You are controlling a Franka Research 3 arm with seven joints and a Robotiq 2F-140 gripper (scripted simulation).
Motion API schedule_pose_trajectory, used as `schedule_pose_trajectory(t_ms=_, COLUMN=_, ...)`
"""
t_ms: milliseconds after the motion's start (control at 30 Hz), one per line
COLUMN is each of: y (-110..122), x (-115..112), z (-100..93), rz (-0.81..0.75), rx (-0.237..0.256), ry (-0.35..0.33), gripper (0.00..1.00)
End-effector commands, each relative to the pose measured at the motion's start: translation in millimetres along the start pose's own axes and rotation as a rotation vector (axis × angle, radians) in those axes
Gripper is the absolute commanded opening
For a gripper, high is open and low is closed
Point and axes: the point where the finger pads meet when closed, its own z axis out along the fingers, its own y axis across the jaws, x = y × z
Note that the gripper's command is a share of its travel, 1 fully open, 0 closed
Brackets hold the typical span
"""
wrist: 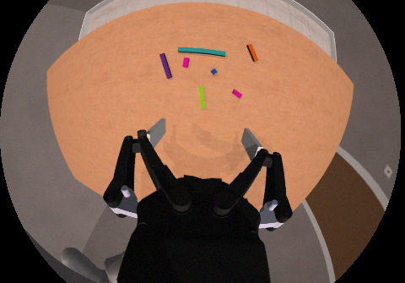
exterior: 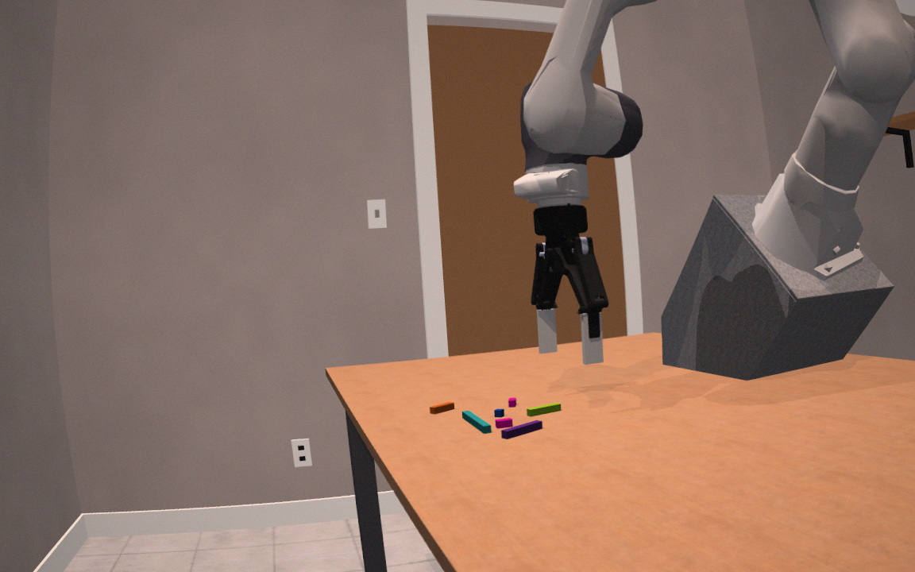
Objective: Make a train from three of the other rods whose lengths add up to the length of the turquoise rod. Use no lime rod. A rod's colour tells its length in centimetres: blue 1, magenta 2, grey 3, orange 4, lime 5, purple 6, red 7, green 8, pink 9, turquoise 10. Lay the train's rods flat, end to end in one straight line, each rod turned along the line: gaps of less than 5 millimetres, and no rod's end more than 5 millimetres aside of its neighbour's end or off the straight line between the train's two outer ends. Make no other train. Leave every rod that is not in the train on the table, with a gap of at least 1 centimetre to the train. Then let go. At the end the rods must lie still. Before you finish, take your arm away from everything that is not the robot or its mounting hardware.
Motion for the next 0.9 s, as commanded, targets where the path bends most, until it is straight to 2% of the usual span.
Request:
schedule_pose_trajectory(t_ms=0, y=-0.4, x=-0.4, z=0.8, rz=-0.008, rx=0.000, ry=0.000, gripper=1.00)
schedule_pose_trajectory(t_ms=767, y=-0.4, x=-0.4, z=0.8, rz=-0.008, rx=0.000, ry=0.000, gripper=1.00)
schedule_pose_trajectory(t_ms=867, y=7.7, x=9.5, z=0.9, rz=-0.009, rx=0.001, ry=0.001, gripper=1.00)
